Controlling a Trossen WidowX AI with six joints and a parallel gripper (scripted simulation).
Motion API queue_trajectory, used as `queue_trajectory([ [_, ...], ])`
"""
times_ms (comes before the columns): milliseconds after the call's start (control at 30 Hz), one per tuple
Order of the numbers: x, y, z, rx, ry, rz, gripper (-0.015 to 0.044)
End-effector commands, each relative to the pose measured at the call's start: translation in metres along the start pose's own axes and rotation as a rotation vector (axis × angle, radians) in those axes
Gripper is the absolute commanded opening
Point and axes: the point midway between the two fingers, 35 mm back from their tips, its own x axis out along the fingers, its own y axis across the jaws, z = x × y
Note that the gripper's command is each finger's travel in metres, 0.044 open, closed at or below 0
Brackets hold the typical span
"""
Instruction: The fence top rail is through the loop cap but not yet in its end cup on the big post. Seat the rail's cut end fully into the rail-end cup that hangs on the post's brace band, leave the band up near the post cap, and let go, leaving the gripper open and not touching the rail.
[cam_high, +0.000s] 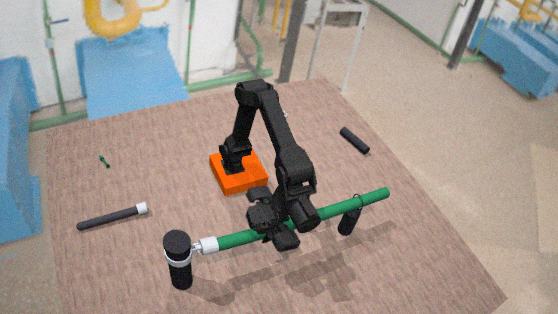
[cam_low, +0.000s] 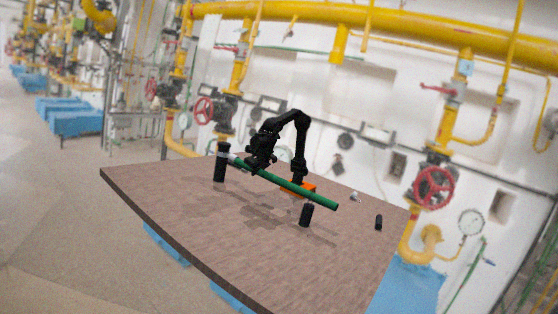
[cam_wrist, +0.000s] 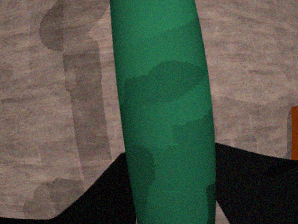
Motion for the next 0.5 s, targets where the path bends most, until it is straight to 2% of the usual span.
queue_trajectory([
  [0, -0.0068, -0.0014, 0.0158, 0.014, -0.038, 0.006, 0.0],
  [467, -0.0075, -0.001, 0.0212, 0.014, -0.039, 0.007, 0.0],
])
